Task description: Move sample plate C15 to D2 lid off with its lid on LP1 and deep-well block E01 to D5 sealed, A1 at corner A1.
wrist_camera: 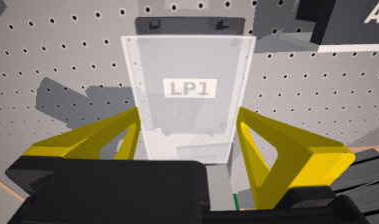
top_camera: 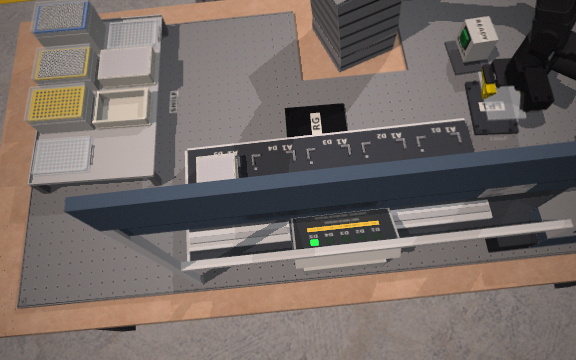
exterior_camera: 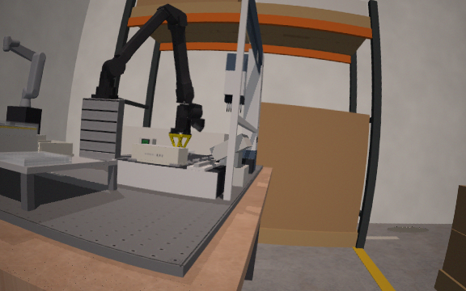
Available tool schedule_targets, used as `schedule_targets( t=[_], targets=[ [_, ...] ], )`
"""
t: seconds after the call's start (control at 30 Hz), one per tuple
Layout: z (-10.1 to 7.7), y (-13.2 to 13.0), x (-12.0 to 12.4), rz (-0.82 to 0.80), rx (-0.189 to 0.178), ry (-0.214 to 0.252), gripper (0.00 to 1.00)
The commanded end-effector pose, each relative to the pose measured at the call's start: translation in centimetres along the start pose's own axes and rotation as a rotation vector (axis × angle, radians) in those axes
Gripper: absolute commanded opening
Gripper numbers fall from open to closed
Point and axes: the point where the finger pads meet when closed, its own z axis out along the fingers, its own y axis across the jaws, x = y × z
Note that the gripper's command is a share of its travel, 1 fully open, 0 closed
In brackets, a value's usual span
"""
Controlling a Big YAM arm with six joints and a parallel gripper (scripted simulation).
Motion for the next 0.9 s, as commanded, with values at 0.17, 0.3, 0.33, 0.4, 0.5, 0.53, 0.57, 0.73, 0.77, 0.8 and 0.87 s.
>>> schedule_targets(
  t=[0.17, 0.3, 0.33, 0.4, 0.5, 0.53, 0.57, 0.73, 0.77, 0.8, 0.87],
  targets=[
    [1.7, 0.7, -1.3, 0.006, -0.015, -0.015, 0.0],
    [2.0, 0.7, -1.3, 0.006, -0.014, -0.014, 0.0],
    [2.2, 0.4, -1.1, 0.008, -0.008, -0.01, 0.0],
    [2.5, 0.7, -1.3, 0.006, -0.014, -0.014, 0.0],
    [3.1, 0.6, -1.2, 0.006, -0.013, -0.014, 0.0],
    [3.2, 0.6, -1.2, 0.006, -0.013, -0.014, 0.0],
    [3.4, 0.6, -1.2, 0.006, -0.013, -0.014, 0.0],
    [4.2, 0.5, -1.2, 0.006, -0.012, -0.013, 0.0],
    [4.2, 0.4, -1.1, 0.007, -0.01, -0.012, 0.0],
    [4.3, 0.2, -1.0, 0.007, -0.003, -0.007, 0.0],
    [4.3, 0.2, -1.0, 0.007, -0.003, -0.007, 0.0]
  ],
)
